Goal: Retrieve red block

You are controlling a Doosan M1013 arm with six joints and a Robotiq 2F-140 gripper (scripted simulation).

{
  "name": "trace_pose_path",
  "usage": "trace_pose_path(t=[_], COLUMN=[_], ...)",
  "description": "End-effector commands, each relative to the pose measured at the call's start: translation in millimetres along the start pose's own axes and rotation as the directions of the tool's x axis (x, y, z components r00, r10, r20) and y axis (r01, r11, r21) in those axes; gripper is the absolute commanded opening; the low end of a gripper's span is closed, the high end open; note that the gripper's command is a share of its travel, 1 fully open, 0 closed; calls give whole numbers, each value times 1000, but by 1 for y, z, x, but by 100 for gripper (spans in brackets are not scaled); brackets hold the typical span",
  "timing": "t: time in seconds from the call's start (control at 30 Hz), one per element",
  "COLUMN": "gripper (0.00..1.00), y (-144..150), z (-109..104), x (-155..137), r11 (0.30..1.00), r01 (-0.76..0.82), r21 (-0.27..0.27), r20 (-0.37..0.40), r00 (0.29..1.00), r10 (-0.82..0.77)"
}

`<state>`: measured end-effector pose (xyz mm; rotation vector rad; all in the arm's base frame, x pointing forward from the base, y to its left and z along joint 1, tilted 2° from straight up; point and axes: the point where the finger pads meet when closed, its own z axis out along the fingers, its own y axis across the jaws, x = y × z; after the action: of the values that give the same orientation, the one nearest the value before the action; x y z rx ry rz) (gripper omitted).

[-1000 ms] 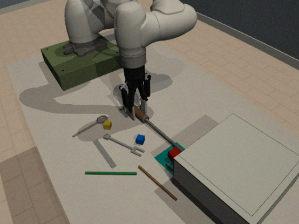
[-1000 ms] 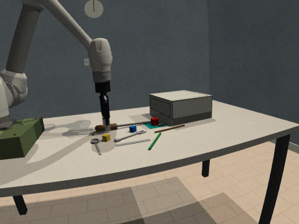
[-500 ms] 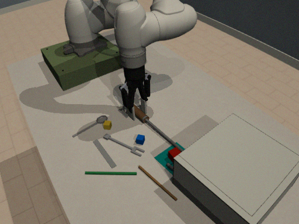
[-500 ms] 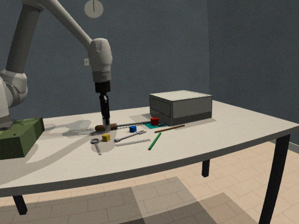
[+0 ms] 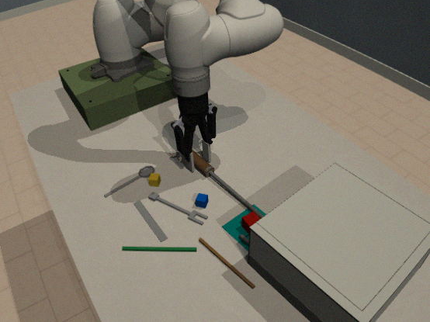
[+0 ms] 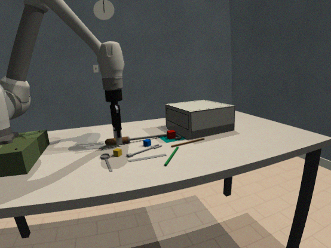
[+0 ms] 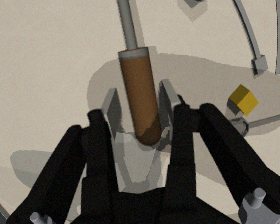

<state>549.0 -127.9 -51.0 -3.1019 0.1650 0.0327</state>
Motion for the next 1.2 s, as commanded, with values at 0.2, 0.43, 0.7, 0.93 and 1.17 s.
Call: trace_pose_path(t=[0.2,0.43,0.7,0.93,1.17], gripper=[34,34,34,34,34], y=[0,0,0,0,0], z=[-13,-38,-76,-101,-134], x=[0,0,0,0,0], r11=[1000,1000,1000,1000,1000], r01=[0,0,0,0,0], r21=[0,0,0,0,0], r20=[0,0,0,0,0], r00=[1000,1000,1000,1000,1000], r10=[0,0,0,0,0])
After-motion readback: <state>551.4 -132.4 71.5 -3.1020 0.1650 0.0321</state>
